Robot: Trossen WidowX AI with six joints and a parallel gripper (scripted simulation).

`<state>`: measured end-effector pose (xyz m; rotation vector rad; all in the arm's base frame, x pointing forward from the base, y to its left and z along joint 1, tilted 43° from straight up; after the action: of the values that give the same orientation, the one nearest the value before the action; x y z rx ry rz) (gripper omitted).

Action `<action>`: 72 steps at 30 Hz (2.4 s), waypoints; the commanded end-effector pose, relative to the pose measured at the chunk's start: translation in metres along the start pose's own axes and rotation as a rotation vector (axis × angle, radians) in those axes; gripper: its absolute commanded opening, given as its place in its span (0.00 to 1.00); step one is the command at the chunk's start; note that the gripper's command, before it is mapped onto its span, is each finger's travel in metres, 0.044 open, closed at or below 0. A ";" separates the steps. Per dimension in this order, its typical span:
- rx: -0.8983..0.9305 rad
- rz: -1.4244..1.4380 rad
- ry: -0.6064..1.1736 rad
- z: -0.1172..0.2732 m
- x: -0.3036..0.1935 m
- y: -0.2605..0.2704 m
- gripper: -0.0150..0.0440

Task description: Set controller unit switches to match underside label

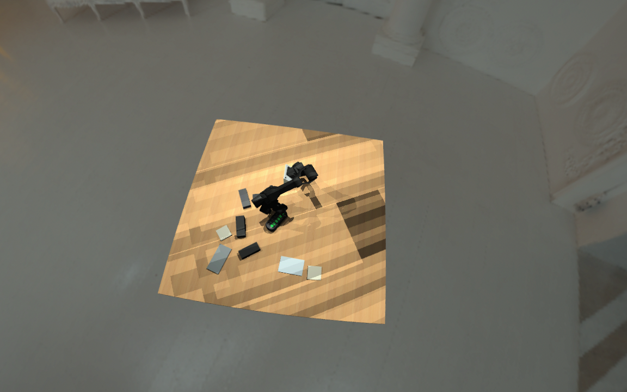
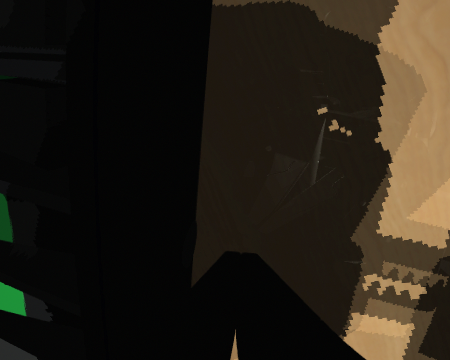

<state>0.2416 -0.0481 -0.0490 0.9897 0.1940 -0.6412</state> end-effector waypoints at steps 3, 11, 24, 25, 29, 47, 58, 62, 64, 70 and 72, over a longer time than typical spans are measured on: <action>0.006 -0.002 -0.001 -0.001 0.000 0.003 0.25; 0.007 -0.002 -0.001 -0.002 -0.001 0.007 0.25; 0.008 -0.002 0.000 -0.007 -0.001 0.022 0.25; 0.008 -0.002 0.000 -0.007 -0.001 0.023 0.25; 0.008 -0.002 0.000 -0.008 -0.001 0.028 0.25; 0.009 -0.001 0.000 -0.013 0.003 0.046 0.25; 0.010 -0.001 0.001 -0.016 0.006 0.056 0.25; 0.010 -0.001 0.001 -0.017 0.008 0.060 0.25; 0.010 -0.001 0.001 -0.018 0.008 0.062 0.25; 0.011 -0.001 0.001 -0.019 0.011 0.068 0.25; 0.011 -0.001 0.001 -0.020 0.011 0.069 0.25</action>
<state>0.2864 -0.0144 -0.0185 0.9915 0.2016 -0.6621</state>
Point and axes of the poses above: the point midway between the two fingers, 35 mm back from their tips, its own z axis back along the fingers, its own y axis across the jaws, x = y × z, the point moved 4 cm from there along z, back along the fingers, and after that the axes turned 7 degrees about -z, right-handed, at the moved point
